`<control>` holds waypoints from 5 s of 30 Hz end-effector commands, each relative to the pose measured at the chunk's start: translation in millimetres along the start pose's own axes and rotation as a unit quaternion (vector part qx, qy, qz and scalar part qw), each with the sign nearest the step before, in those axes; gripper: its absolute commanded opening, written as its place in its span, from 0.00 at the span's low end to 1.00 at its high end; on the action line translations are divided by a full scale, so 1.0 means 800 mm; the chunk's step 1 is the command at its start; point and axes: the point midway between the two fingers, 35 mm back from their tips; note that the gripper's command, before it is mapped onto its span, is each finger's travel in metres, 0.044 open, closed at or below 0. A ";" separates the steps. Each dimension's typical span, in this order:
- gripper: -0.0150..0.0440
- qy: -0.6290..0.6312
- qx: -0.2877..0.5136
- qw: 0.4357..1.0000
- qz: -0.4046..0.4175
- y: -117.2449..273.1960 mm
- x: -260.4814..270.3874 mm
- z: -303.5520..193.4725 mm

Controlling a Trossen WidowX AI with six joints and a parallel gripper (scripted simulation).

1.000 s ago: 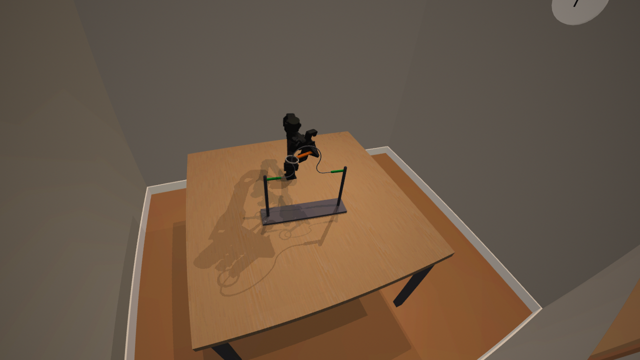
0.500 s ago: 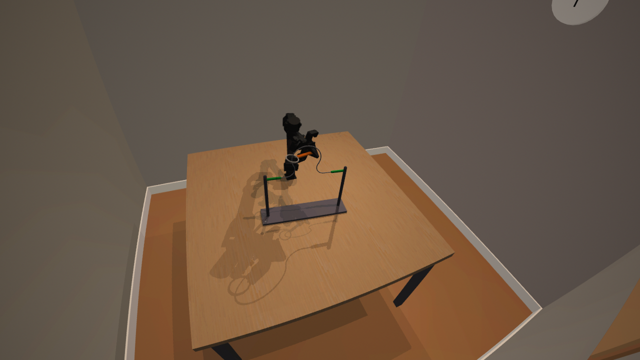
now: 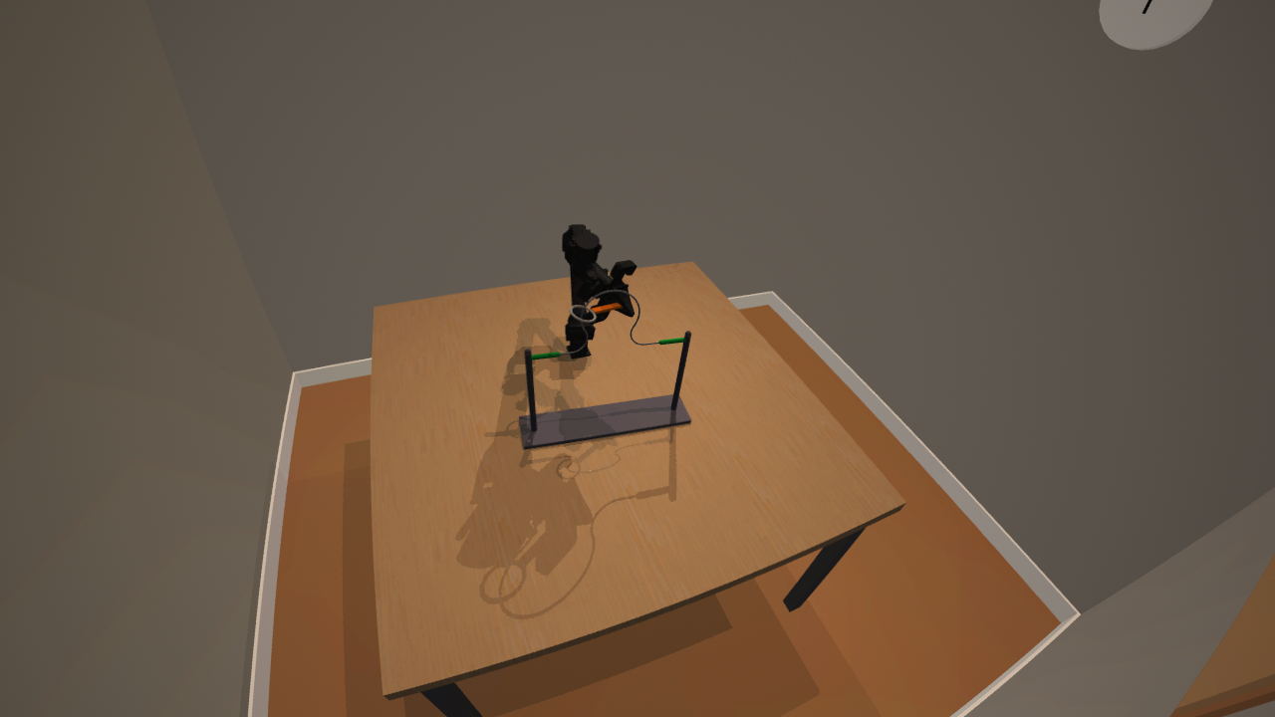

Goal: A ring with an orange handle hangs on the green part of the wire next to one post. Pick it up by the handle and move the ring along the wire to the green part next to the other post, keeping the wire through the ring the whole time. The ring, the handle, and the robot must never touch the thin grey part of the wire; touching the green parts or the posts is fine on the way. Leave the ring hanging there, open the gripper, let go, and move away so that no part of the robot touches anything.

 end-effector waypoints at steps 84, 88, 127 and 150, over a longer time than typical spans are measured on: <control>0.00 0.342 -0.101 0.913 -0.196 0.006 -0.037 0.030; 0.00 0.364 -0.108 0.901 -0.209 0.007 -0.039 0.033; 0.00 0.561 -0.163 0.745 -0.323 0.023 -0.049 0.064; 0.00 0.657 -0.189 0.623 -0.379 0.035 -0.045 0.082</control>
Point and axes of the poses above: the point midway between the two fingers, 35 mm back from their tips, its own y axis back along the fingers, its own x axis across the jaws, z = x × y, and after that the axes turned 13 degrees about -y, right-handed
